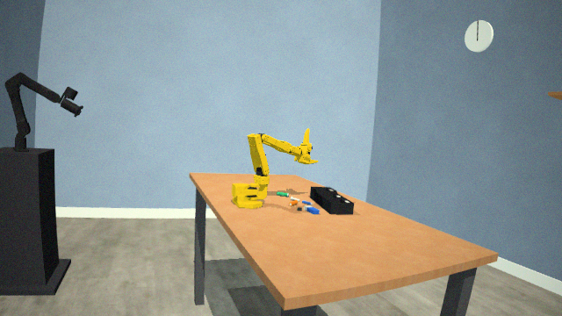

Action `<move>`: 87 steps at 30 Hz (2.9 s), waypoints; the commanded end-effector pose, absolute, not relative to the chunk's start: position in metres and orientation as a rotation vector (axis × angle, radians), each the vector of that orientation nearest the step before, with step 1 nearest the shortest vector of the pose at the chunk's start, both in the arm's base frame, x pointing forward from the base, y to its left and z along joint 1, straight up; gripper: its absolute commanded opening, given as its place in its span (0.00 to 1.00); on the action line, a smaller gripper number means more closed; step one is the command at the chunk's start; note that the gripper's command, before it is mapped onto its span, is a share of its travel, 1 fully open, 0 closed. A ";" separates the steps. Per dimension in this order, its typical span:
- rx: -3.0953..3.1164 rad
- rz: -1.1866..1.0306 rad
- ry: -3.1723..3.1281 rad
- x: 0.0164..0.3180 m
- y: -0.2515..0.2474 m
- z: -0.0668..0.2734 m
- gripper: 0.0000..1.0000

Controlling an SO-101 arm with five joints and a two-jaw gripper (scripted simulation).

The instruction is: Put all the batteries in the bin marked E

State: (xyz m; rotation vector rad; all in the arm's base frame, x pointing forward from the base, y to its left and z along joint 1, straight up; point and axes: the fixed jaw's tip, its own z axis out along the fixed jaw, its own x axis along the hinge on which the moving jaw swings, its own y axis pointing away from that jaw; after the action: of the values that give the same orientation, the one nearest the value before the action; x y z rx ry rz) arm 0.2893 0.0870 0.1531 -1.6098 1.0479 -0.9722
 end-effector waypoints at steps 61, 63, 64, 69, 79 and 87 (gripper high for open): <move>-1.758 -0.787 1.258 0.269 0.081 0.125 1.00; -1.760 -0.781 1.266 0.268 0.081 0.125 1.00; -1.762 -0.777 1.270 0.267 0.081 0.125 1.00; -1.815 -0.744 1.304 0.264 0.080 0.110 1.00; -1.830 -0.712 1.344 0.258 0.078 0.112 1.00; -1.887 -0.668 1.388 0.252 0.077 0.099 1.00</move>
State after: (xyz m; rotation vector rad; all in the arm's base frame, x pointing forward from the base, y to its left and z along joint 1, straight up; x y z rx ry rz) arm 0.2525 0.0766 0.0955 -1.8916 1.3860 -0.6697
